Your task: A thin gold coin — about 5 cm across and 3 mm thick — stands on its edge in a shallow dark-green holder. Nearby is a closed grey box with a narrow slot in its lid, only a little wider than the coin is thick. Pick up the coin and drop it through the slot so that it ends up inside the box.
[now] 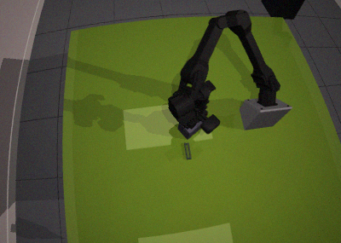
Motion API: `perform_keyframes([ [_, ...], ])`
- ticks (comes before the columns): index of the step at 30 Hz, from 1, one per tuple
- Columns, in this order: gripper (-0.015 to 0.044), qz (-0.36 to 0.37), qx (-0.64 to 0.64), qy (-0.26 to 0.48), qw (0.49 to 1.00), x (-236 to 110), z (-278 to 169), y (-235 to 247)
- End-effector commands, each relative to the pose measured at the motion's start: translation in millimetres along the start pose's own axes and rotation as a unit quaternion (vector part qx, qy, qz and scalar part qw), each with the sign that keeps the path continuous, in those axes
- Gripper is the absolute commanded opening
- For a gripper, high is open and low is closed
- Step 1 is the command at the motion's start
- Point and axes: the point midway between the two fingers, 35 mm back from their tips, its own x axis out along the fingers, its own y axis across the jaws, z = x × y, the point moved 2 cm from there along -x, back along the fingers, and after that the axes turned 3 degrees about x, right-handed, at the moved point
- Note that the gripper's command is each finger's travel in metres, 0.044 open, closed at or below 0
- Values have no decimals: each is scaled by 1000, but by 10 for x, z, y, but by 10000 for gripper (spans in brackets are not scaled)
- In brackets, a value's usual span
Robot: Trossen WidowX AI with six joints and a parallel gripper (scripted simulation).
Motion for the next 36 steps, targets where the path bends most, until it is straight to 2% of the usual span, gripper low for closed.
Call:
perform_keyframes([
  [1,0,-3,-3,1,1000,27,-1,-6],
  [15,0,-3,-5,1,1000,94,-13,-1],
  [21,157,0,1,-1,1000,71,10,-8],
  [30,161,0,1,-1,1000,71,10,-8],
  [36,318,0,0,-1,1000,-106,10,-2],
])
